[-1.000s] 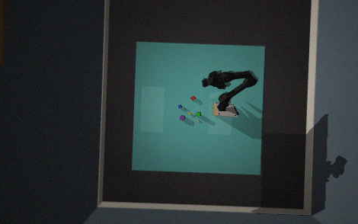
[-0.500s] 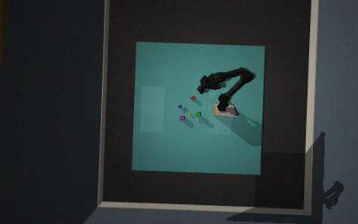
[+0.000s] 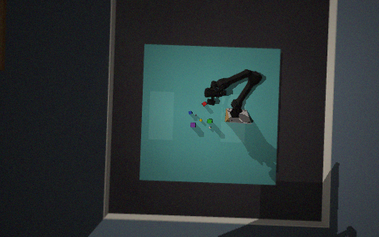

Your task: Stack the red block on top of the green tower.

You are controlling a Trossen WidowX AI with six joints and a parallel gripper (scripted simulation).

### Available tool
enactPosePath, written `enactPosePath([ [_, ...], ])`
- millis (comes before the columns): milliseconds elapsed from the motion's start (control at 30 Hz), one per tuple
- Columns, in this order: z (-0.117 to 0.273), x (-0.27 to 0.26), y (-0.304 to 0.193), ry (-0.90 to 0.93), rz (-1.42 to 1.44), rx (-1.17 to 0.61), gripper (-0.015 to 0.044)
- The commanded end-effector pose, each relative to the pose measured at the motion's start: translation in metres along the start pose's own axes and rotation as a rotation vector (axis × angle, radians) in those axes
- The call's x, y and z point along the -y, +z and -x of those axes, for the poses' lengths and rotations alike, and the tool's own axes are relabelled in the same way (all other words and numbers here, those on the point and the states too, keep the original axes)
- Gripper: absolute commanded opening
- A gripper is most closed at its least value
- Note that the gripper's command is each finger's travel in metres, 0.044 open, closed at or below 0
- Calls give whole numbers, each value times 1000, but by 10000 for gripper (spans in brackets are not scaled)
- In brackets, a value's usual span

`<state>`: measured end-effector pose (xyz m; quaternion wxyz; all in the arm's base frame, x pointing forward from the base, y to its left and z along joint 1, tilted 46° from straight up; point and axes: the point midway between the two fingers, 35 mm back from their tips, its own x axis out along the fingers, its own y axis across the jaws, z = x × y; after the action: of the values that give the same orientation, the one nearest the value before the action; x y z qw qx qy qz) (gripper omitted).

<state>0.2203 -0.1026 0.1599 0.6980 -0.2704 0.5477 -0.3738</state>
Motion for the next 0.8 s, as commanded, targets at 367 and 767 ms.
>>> enactPosePath([
  [367, -21, -62, 17, 152, 596, -165, 440],
  [767, -31, -82, 16, 211, 772, -211, 440],
])
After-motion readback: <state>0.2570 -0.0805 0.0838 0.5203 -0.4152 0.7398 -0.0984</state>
